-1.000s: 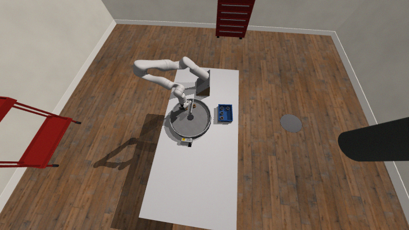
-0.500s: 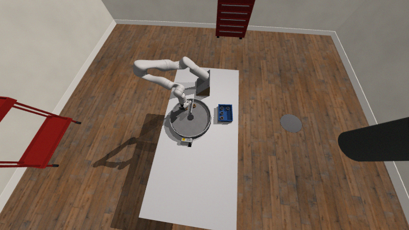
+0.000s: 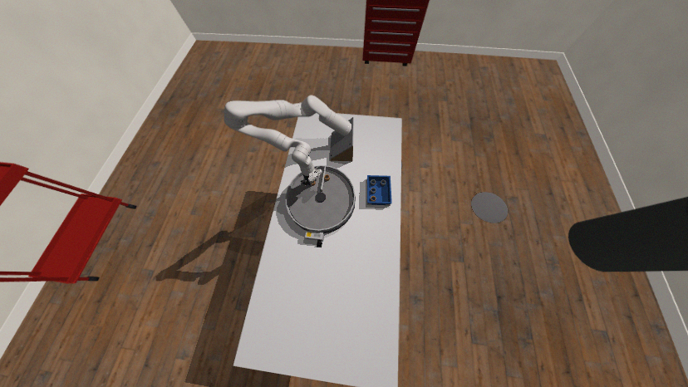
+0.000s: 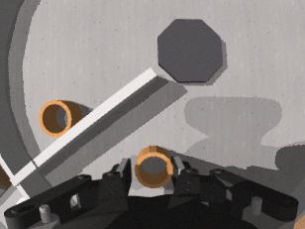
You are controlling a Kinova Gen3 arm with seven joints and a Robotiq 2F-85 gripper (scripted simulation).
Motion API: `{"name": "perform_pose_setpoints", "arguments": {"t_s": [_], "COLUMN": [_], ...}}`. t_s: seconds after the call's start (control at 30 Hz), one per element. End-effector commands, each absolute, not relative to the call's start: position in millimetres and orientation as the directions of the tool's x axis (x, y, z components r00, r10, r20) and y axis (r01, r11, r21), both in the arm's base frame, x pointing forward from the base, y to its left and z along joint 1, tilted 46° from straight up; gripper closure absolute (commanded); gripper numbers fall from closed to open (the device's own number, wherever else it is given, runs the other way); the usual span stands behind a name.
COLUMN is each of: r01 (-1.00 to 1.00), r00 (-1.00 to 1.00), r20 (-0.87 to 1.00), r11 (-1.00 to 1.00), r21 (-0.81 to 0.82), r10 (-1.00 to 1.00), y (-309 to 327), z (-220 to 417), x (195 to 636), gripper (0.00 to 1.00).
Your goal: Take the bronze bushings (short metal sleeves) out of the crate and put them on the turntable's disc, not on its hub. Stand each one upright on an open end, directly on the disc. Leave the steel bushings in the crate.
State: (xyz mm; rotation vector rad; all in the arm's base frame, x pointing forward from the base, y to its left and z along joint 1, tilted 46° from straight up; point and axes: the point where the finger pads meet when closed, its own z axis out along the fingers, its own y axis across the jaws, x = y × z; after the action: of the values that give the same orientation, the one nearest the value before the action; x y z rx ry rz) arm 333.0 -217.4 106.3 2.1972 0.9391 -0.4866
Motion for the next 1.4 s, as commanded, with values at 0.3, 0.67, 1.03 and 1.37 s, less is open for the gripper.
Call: {"name": "perform_pose_setpoints", "arguments": {"t_s": [0.3,0.67,1.03,1.37], "r01": [0.741,0.741,0.741,0.741], "r00": [0.668,0.668,0.668,0.668], "r20": [-0.565,-0.565,-0.565,-0.565], "r11": [-0.501,-0.501,-0.501,-0.501], "r21": [0.448,0.448,0.448,0.448], "r10": [0.484,0.484,0.484,0.484], "y": [-217.0,-217.0,-193.6,-183.1], "z": [106.6,106.6,129.2,139.4], "x": [333.4,333.4,335.5,336.4], "gripper": [0.60,0.60,0.60,0.60]}}
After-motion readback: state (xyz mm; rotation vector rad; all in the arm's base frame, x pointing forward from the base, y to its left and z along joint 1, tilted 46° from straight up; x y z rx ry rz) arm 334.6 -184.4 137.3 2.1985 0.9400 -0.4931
